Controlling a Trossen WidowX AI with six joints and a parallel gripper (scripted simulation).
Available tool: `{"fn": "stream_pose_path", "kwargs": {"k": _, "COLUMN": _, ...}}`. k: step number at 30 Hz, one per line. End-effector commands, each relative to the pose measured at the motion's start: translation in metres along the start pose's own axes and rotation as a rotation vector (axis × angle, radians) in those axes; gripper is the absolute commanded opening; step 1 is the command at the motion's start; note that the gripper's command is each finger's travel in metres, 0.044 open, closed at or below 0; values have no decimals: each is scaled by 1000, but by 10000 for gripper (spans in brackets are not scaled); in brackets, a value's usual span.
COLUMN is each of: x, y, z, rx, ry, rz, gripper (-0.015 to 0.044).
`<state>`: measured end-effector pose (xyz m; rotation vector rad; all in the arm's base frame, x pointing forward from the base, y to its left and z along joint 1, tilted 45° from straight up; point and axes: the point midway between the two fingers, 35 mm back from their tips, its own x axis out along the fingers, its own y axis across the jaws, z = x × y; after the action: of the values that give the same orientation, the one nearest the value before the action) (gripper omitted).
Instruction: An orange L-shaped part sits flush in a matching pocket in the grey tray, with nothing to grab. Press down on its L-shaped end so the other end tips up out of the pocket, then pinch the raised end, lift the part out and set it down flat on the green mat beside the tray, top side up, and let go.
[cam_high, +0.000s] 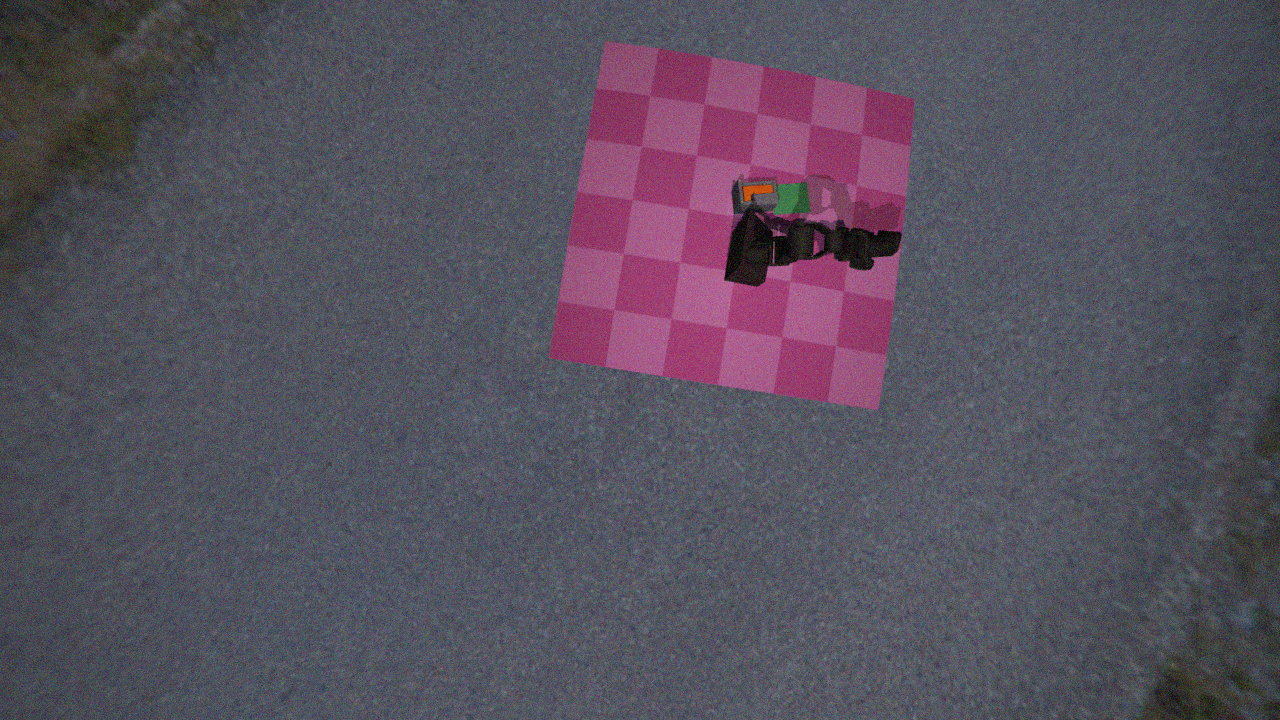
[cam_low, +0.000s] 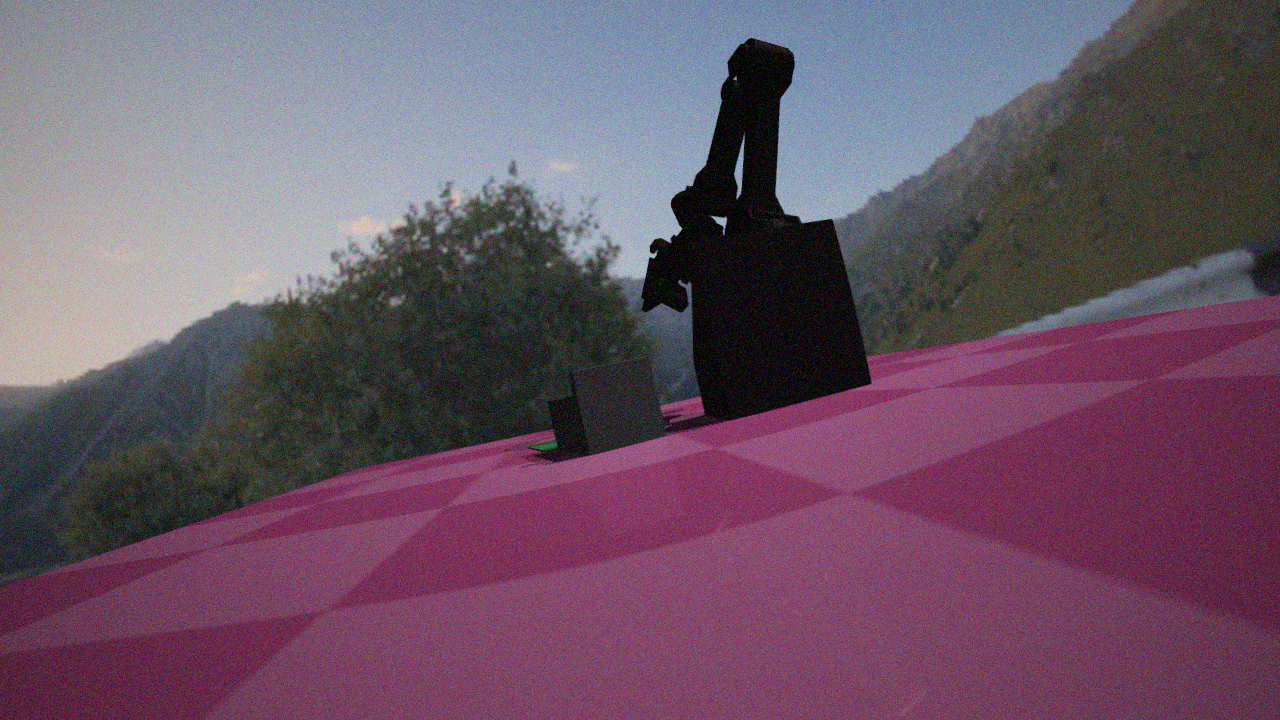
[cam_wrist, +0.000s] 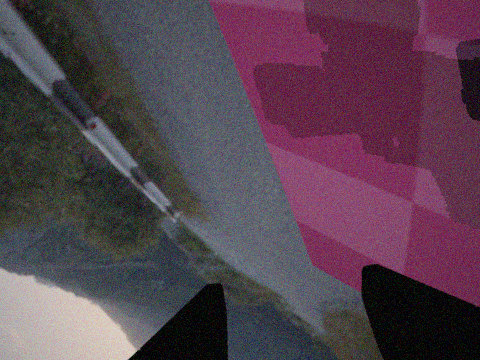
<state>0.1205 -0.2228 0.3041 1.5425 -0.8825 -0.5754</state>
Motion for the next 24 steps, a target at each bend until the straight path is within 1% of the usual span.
{"fn": "stream_pose_path", "kwargs": {"k": 1, "x": 25, "y": -41, "z": -19, "rx": -96, "ry": 51, "rz": -202, "gripper": 180}}
{"fn": "stream_pose_path", "kwargs": {"k": 5, "x": 40, "y": -93, "z": -50, "rx": -197, "ry": 142, "rz": -424, "gripper": 180}}
{"fn": "stream_pose_path", "kwargs": {"k": 8, "x": 42, "y": -127, "z": -71, "rx": -291, "ry": 209, "rz": -564, "gripper": 180}}
{"fn": "stream_pose_path", "kwargs": {"k": 12, "x": 34, "y": -177, "z": -110, "rx": -529, "ry": 362, "rz": -747, "gripper": 180}}
{"fn": "stream_pose_path", "kwargs": {"k": 15, "x": 18, "y": -215, "z": -135, "rx": -745, "ry": 486, "rz": -878, "gripper": 180}}
{"fn": "stream_pose_path", "kwargs": {"k": 19, "x": -14, "y": -259, "z": -165, "rx": -1079, "ry": 675, "rz": -1020, "gripper": 180}}
{"fn": "stream_pose_path", "kwargs": {"k": 24, "x": -63, "y": -303, "z": -190, "rx": -1574, "ry": 938, "rz": -1113, "gripper": 180}}
